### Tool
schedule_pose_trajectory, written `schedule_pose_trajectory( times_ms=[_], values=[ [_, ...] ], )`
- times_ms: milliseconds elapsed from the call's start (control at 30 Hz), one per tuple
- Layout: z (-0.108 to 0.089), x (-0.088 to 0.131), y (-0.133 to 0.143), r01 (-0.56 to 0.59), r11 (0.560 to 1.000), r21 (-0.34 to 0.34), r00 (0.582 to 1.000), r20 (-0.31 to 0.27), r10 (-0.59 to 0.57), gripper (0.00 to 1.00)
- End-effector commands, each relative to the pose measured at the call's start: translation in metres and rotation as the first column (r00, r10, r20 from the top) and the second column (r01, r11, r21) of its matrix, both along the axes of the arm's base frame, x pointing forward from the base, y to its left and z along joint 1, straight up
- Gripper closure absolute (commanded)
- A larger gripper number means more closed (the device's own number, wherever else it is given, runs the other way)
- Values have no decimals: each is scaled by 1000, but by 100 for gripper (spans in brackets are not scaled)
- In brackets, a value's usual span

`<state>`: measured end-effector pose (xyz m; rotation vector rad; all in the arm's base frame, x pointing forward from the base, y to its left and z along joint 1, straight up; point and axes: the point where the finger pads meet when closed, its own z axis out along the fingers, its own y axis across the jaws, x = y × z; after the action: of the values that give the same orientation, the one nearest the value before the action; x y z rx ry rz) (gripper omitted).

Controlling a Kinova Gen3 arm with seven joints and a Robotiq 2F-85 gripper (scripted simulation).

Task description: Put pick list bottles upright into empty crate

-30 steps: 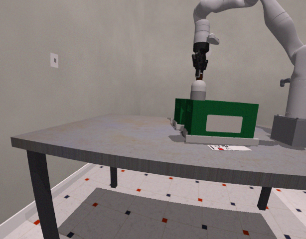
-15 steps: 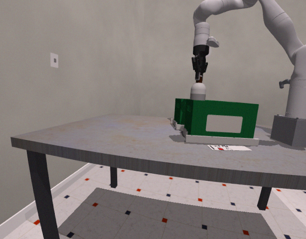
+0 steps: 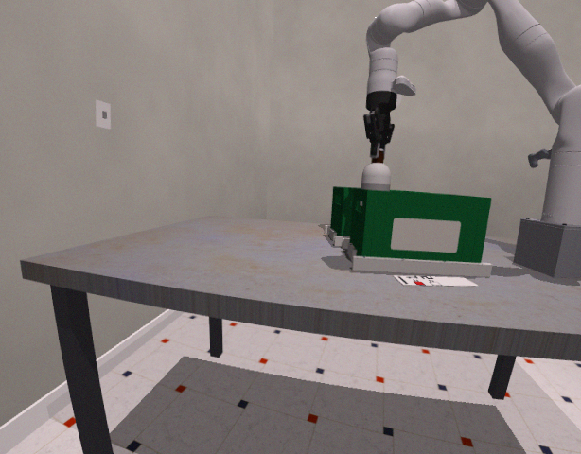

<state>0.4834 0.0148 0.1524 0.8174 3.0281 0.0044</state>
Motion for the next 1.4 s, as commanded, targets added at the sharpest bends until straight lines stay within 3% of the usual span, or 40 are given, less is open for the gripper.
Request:
schedule_pose_trajectory(
  times_ms=[0,1367],
  values=[
    [0,1,0,0,1000,0,1000,2,0,90],
    [-37,1,0,0,1000,0,1000,2,0,90]
  ],
)
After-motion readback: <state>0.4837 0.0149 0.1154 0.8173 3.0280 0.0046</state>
